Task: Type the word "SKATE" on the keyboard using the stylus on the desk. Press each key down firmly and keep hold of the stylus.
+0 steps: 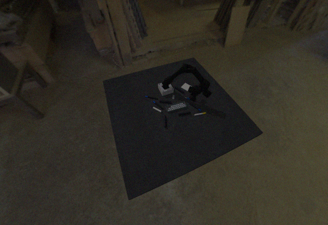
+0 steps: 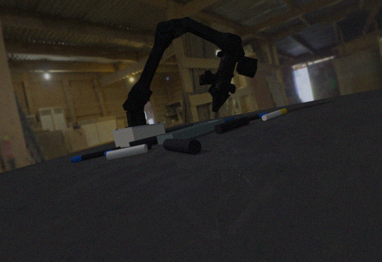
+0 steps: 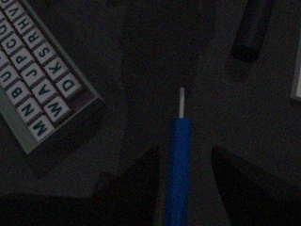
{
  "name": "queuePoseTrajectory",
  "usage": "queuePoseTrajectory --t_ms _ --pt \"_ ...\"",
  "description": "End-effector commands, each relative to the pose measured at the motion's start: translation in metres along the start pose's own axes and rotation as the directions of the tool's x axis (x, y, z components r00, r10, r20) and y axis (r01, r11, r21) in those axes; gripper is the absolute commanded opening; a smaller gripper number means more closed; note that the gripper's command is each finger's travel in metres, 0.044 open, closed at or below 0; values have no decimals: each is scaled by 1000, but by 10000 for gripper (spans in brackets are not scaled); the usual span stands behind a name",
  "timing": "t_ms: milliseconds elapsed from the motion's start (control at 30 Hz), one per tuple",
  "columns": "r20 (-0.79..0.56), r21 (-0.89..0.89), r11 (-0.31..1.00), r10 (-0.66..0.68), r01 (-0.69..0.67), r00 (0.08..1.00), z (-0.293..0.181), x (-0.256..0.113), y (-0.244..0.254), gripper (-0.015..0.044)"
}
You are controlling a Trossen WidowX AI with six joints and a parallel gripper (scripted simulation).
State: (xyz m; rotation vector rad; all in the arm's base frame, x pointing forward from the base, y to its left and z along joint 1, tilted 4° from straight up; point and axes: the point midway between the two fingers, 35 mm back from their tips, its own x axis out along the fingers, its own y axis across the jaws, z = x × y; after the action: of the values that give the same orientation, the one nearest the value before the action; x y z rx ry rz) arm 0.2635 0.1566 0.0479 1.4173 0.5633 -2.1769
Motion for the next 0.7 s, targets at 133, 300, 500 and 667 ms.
queuePoseTrajectory --t_ms 133,300,500,667 --pt "35 76 997 13 -16 999 -4 6 -3 150" --pt "35 76 997 13 -16 999 -5 6 -3 150" --pt "35 76 997 13 -16 999 -6 8 -3 150" --pt "35 76 997 13 -16 999 -7 10 -3 150"
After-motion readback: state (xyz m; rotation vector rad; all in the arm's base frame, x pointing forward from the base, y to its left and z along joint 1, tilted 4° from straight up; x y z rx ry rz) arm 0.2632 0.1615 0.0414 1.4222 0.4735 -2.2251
